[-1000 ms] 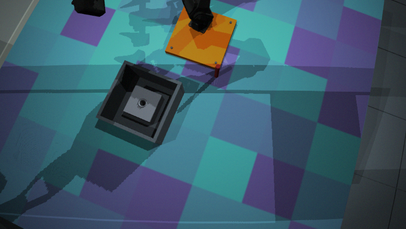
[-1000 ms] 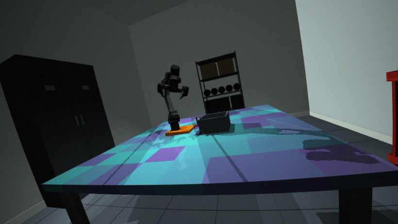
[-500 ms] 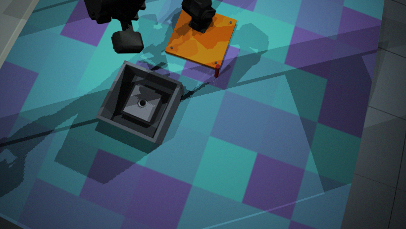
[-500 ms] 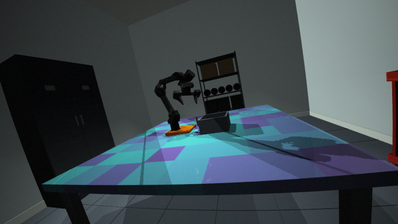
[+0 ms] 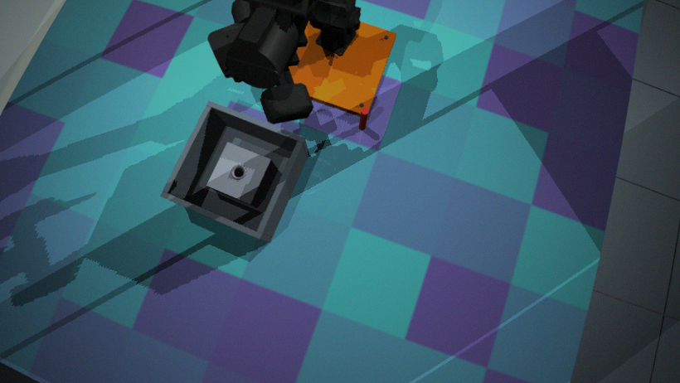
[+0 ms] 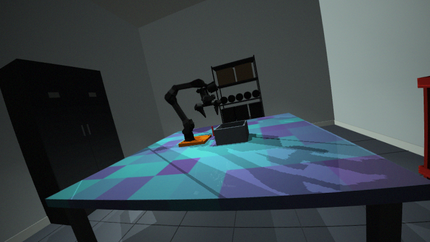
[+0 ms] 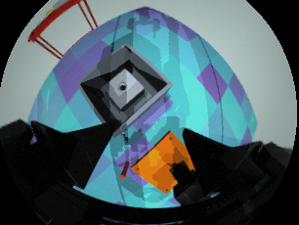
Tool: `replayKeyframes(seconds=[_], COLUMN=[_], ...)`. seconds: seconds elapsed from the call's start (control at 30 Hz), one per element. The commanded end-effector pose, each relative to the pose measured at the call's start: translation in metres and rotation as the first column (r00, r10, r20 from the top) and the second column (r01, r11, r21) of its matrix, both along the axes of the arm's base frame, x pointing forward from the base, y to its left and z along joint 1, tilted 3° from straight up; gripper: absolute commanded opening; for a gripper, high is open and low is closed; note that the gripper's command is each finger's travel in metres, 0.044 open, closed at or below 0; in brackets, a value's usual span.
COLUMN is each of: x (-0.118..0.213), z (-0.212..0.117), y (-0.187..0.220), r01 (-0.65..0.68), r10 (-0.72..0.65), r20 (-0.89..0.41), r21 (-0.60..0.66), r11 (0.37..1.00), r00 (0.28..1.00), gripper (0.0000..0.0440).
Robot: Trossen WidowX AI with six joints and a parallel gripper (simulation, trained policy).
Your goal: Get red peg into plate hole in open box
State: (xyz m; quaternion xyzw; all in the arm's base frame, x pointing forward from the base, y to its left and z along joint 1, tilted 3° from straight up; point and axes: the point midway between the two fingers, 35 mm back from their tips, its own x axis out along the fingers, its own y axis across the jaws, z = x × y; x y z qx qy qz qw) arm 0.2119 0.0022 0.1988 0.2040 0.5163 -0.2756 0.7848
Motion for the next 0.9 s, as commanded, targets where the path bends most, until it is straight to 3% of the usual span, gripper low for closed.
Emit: replayKeyframes(seconds=[0.0, 0.47, 0.87], x=[-0.010, -0.050, -0.062], z=[-0.009, -0.049, -0.101], y=[0.024, 0.100, 0.140], r01=[0.001, 0.035, 0.028], r10=[0.002, 0.006, 0.026], r20=[-0.051, -0.232, -0.256], r21=[0.052, 0.170, 0.203], r11=[0.999, 0.985, 0.979], r00=[0.999, 0.973, 0.966], gripper=[0.0440, 0.0440, 0.0440])
